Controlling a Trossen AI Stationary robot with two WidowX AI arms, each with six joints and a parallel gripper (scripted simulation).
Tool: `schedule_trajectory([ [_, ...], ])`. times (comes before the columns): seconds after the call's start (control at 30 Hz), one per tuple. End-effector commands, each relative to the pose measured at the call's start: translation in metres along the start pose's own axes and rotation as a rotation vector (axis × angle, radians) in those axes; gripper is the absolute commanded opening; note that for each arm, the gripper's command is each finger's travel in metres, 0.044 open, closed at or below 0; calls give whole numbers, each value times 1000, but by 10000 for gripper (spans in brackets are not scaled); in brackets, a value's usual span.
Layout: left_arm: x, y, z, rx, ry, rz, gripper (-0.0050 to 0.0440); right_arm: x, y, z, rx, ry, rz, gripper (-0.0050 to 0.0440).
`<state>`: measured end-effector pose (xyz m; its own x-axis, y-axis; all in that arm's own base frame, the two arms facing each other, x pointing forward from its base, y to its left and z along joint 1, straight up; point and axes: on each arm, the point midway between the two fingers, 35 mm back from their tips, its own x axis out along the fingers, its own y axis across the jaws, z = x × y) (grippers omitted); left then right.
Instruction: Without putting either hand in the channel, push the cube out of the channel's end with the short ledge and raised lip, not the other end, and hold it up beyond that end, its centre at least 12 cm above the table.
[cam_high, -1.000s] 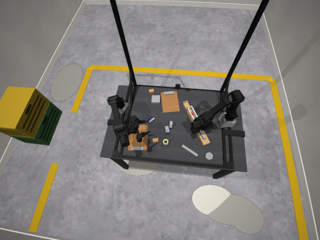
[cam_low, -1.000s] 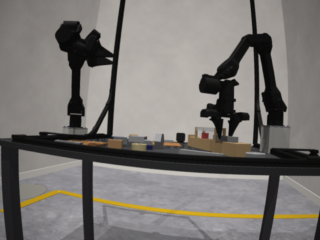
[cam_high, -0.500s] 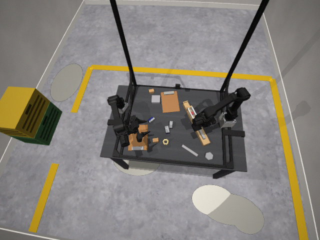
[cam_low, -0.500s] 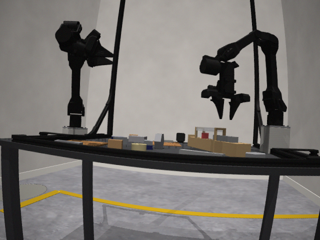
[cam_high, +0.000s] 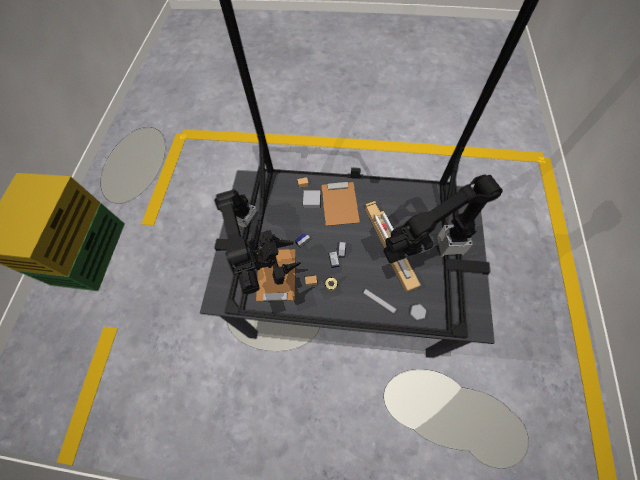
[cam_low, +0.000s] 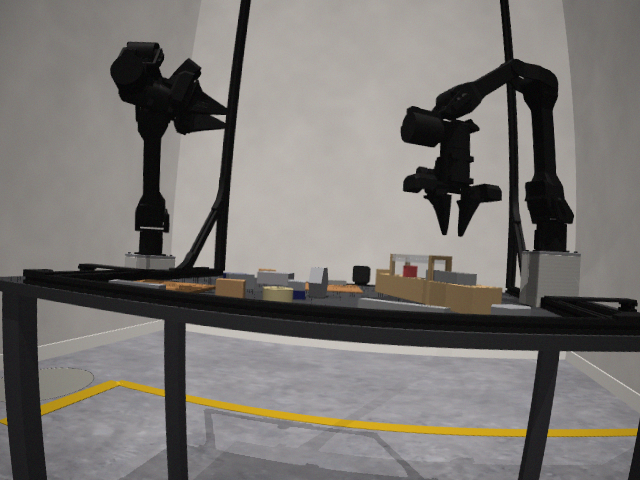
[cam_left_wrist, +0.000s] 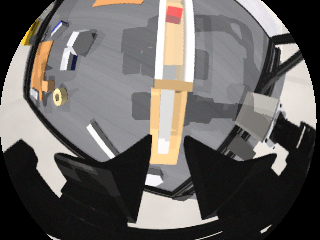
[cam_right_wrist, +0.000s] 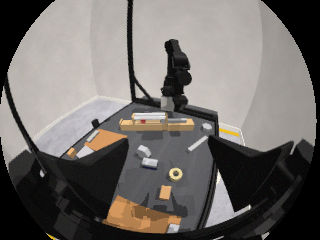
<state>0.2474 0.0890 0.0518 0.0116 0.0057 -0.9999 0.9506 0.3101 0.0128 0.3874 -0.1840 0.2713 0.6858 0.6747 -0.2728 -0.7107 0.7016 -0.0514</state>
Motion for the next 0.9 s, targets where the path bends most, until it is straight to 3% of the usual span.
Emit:
schedule_trajectory([
  [0.0,17,1,-18,-5,0,-14,80,0,0,0,0,-2,0,400],
  [0.1,34,2,-38,-3,-1,-14,8,0,0,0,0,-2,0,400],
  [0.33,71,-5,-83,1,-2,-13,0,0,0,0,0,-2,0,400],
  [0.87,74,-6,-73,1,-2,-13,0,0,0,0,0,-2,0,400],
])
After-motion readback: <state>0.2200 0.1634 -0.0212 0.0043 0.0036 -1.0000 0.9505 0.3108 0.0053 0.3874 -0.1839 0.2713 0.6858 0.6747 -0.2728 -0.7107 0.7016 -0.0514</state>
